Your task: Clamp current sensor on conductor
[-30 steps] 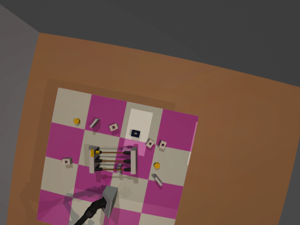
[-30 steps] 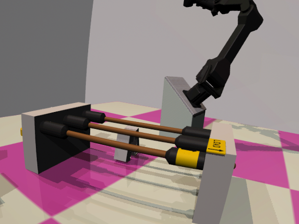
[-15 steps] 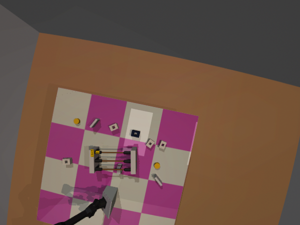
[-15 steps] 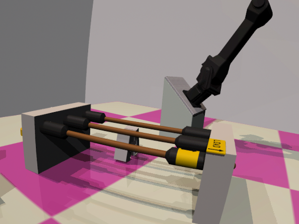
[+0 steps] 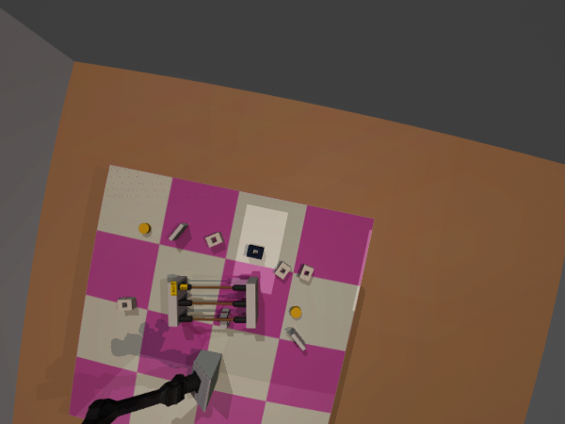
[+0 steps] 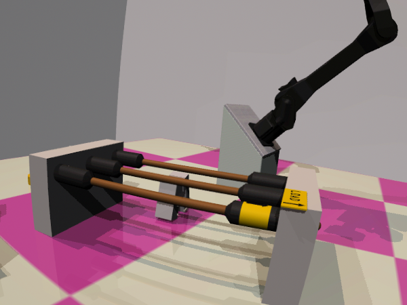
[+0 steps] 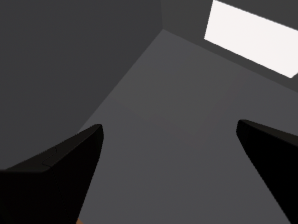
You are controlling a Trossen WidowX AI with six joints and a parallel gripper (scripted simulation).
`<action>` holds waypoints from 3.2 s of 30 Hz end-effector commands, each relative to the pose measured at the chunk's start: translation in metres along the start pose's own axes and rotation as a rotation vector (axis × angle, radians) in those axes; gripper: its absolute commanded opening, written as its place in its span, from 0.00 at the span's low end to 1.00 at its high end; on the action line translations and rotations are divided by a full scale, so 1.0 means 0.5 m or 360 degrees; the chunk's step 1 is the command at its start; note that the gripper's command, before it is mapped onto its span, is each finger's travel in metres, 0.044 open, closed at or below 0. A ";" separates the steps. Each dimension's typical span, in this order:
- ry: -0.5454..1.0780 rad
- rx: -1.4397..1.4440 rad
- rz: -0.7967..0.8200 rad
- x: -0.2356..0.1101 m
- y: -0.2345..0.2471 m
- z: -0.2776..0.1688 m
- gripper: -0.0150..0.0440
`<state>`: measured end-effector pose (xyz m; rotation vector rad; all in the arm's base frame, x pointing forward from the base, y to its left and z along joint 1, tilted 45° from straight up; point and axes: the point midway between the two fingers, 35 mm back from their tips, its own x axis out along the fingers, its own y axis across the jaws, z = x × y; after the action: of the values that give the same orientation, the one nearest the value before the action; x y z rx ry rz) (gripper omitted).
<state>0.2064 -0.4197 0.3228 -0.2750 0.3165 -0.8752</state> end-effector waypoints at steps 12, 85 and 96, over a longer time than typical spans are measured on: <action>-0.0349 0.0189 0.0631 -0.188 0.426 0.161 1.00; 0.1458 -0.0046 0.2692 -0.449 0.789 -0.488 0.75; 0.1528 -0.0023 0.2704 -0.468 0.763 -0.561 0.75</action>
<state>0.2299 -0.0346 -0.0325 0.4422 1.1882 0.7645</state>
